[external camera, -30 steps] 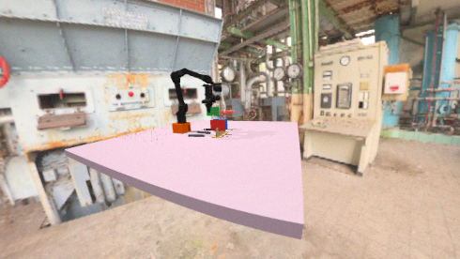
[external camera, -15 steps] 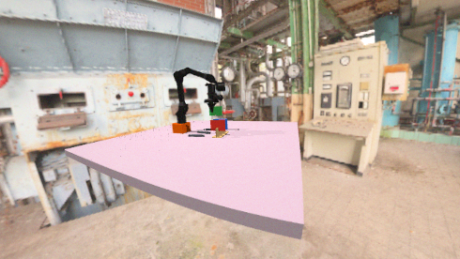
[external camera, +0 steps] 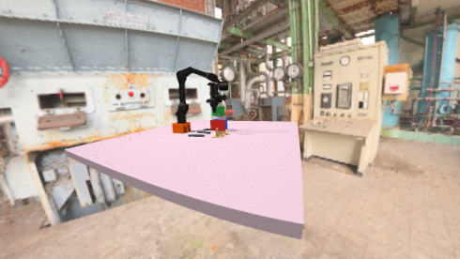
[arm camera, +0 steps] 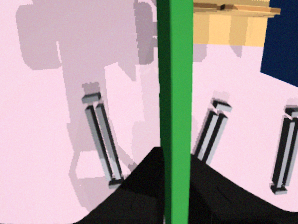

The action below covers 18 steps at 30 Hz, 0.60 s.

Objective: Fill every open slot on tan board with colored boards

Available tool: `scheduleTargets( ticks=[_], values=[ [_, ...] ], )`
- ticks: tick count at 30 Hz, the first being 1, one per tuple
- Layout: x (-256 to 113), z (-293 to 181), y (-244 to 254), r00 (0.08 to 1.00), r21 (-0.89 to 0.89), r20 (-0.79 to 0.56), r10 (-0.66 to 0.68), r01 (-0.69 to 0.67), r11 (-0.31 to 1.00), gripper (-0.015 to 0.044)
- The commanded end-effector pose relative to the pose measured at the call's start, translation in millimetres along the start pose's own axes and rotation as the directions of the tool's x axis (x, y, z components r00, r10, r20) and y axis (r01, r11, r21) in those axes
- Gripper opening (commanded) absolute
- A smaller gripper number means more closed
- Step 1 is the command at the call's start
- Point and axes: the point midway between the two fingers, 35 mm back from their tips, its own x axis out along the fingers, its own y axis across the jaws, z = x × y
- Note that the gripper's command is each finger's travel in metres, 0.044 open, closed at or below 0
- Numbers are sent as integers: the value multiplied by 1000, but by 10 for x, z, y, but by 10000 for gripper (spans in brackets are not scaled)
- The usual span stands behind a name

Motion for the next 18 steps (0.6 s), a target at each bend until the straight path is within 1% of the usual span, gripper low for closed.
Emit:
scheduleTargets(
  ticks=[1,18],
  values=[
    [-16,93,-57,1000,1,13,2,-2,1000,0],
    [15,372,-375,1000,41,14,3,-4,999,0]
  ],
)
